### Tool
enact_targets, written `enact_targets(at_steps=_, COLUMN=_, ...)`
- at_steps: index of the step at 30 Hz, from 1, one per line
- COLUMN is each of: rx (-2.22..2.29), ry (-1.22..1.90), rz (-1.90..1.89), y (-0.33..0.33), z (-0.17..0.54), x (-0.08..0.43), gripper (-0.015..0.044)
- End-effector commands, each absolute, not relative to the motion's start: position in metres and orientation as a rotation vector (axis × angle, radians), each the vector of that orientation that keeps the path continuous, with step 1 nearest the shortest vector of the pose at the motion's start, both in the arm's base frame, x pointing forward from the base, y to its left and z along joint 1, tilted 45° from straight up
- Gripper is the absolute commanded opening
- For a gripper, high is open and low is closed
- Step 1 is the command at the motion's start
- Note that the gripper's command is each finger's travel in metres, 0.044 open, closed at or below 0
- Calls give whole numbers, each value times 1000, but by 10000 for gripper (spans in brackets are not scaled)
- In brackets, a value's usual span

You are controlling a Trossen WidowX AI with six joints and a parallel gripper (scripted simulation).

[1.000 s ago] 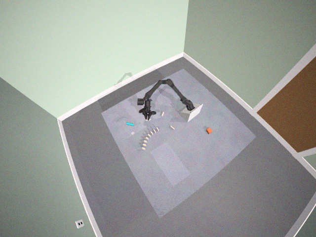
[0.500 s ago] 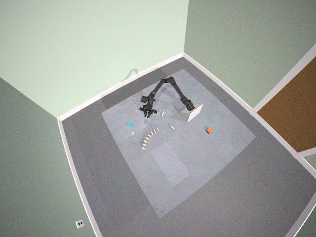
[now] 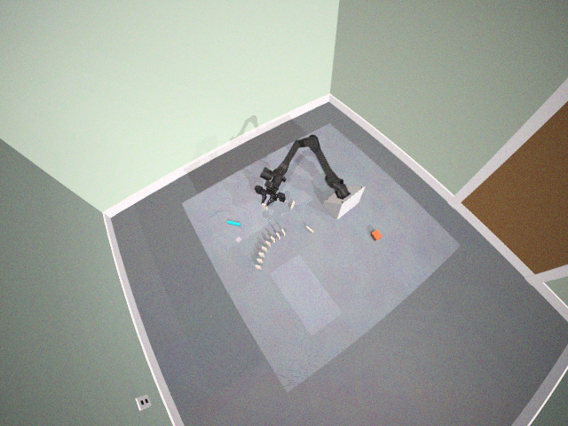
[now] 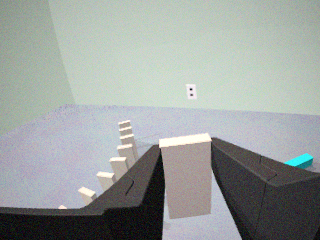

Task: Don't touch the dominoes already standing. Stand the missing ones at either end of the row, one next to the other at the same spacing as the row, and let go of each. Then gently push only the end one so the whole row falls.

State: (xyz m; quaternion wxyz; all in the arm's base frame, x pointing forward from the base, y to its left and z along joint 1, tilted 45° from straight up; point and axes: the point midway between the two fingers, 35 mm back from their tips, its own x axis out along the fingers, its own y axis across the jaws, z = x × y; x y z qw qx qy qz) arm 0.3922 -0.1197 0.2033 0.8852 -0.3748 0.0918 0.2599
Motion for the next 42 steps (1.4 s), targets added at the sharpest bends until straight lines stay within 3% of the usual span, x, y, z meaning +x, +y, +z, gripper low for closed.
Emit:
enact_targets(at_steps=1, rx=-811, ry=125, rz=553, y=-120, z=206, x=384, gripper=107)
enact_targets(at_steps=21, rx=-811, ry=125, rz=553, y=-122, z=204, x=385, gripper=107)
enact_targets(at_steps=42, rx=-807, ry=133, rz=552, y=-190, z=137, x=398, gripper=107)
